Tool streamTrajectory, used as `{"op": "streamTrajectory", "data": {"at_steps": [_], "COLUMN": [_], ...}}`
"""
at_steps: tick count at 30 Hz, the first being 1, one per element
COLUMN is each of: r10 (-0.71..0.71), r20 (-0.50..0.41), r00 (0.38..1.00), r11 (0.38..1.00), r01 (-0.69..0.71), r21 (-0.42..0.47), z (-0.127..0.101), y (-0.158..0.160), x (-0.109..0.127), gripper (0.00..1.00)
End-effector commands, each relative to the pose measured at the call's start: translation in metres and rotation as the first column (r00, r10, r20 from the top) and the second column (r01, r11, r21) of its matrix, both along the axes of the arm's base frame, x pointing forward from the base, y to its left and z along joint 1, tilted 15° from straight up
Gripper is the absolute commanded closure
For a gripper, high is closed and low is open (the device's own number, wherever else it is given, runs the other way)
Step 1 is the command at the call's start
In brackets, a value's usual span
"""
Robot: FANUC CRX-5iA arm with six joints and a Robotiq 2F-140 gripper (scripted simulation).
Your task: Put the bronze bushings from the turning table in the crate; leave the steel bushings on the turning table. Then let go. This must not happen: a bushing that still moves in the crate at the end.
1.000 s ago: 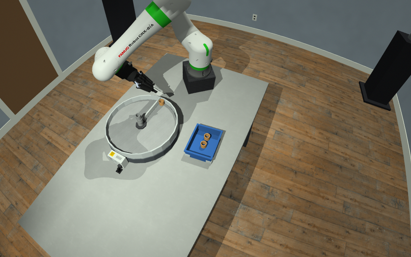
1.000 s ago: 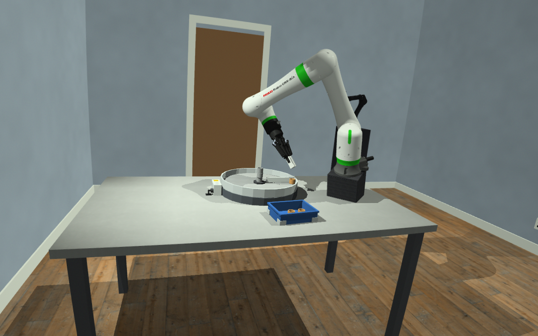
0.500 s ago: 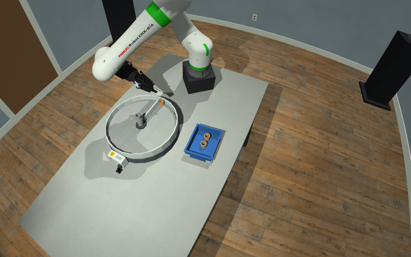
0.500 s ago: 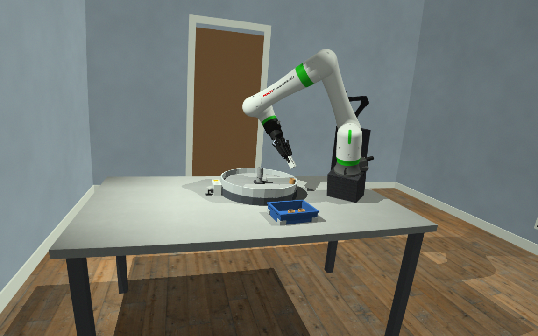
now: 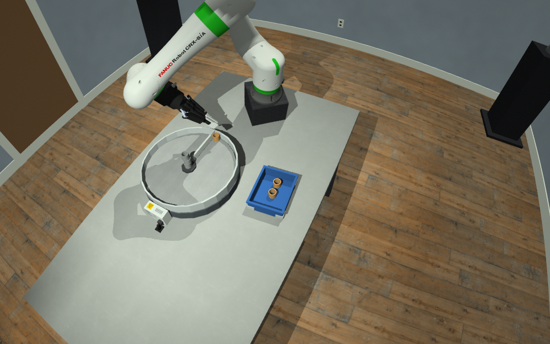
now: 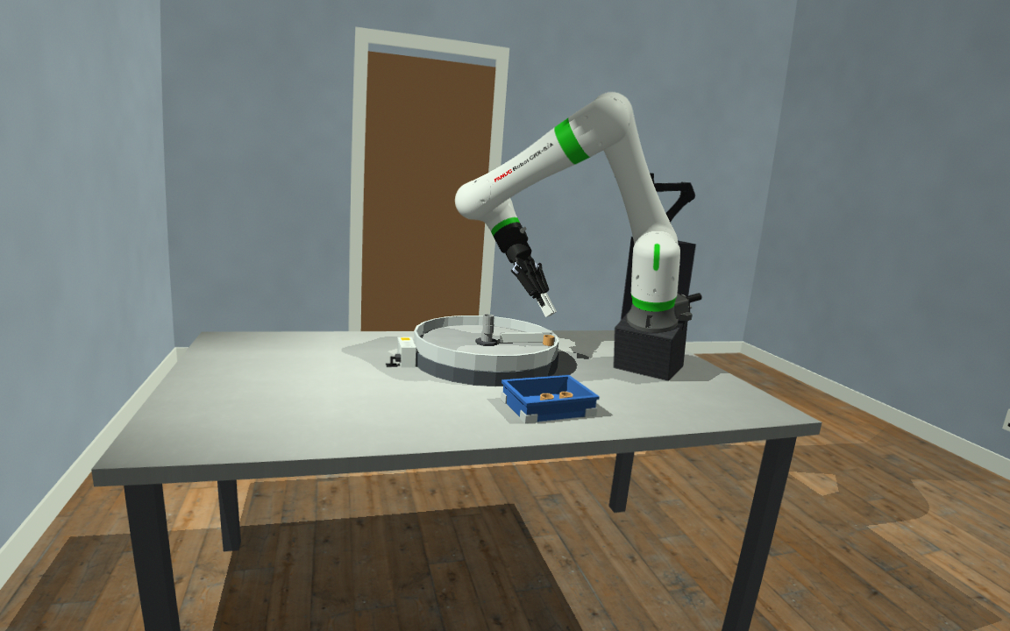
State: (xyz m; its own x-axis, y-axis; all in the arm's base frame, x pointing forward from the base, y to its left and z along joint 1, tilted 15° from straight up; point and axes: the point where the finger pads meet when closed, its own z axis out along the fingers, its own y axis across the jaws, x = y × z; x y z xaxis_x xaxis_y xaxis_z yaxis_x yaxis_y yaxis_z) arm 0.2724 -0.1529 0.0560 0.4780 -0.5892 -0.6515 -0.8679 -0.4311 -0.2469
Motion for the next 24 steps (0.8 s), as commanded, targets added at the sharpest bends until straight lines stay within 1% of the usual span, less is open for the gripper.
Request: {"op": "streamTrajectory", "data": {"at_steps": [1,9,24], "r10": [0.0,0.0,0.0], "r20": [0.0,0.0,0.0], "r00": [1.0,1.0,1.0], "r11": [1.0,1.0,1.0], "r01": [0.0,0.0,0.0], "r21": [0.0,0.0,0.0], "z": [-0.001,-0.005,-0.024], "y": [0.0,0.001,0.004], "x": [0.0,0.001,0.005], "gripper": [0.94,0.94,0.94]}}
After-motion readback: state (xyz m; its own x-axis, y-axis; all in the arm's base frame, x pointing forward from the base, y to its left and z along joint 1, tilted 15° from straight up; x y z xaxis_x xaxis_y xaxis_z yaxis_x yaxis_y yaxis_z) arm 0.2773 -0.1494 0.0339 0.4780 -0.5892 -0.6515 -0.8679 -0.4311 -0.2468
